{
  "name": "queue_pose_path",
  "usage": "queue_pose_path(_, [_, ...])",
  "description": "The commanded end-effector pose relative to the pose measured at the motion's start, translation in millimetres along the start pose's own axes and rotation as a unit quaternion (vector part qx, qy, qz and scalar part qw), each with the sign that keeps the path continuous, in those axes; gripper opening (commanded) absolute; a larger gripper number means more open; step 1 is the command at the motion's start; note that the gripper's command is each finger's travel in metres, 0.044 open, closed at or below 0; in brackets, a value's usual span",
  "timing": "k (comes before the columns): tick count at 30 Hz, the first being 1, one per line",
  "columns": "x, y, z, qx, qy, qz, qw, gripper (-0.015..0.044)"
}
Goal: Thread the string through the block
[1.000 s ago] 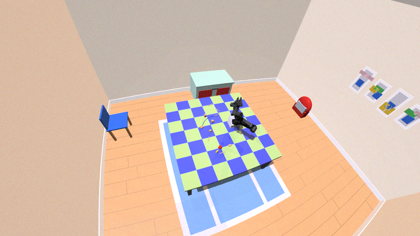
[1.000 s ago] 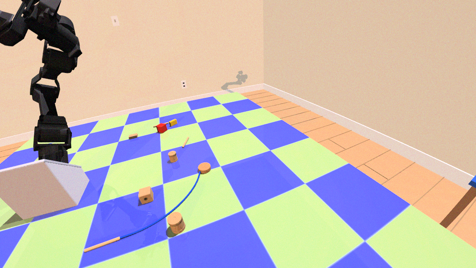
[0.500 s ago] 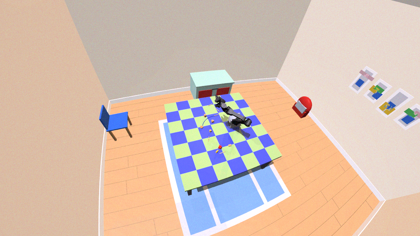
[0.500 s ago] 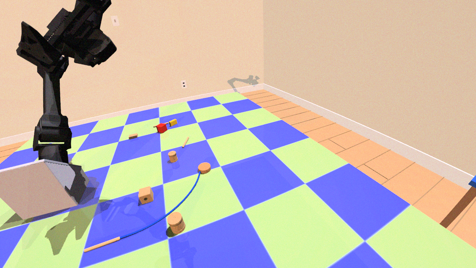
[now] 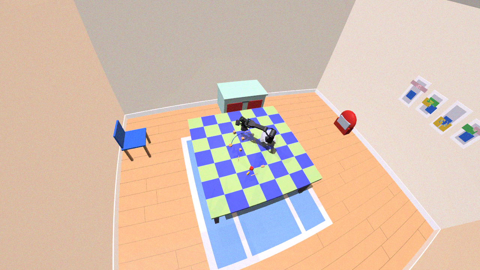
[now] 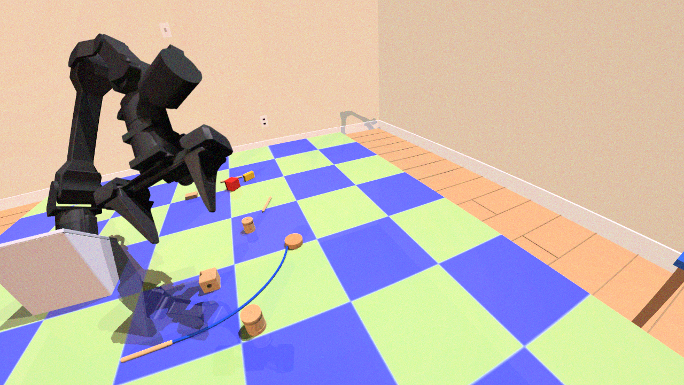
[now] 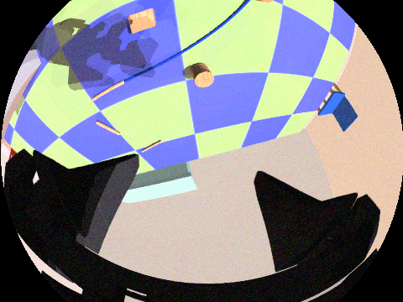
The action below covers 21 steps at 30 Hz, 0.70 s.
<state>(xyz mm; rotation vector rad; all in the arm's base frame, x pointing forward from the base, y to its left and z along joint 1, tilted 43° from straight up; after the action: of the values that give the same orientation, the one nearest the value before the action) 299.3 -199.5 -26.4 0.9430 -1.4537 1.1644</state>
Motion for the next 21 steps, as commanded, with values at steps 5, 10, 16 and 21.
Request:
queue_pose_path(5, [-43.9,48.5,-76.4,-0.066,-0.247,-0.166,0.952,0.044])
queue_pose_path(10, [-48.0,60.8,-98.2,-0.103,-0.315,-0.216,0.918,0.044])
queue_pose_path(16, [-48.0,60.8,-98.2,-0.103,-0.315,-0.216,0.918,0.044])
queue_pose_path(21, [-47.7,60.7,-97.9,-0.101,-0.314,-0.215,0.919,0.044])
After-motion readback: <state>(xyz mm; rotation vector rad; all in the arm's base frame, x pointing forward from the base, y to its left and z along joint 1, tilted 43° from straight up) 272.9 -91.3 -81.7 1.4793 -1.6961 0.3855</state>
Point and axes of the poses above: the point midway between the two fingers, 35 mm back from their tips, its own x axis back along the fingers, its own y axis across the jaws, z = x × y, the point moved 1 cm from there along x, back along the fingers, and after that the axes turned 1 degree about x, right-handed, at the moved point
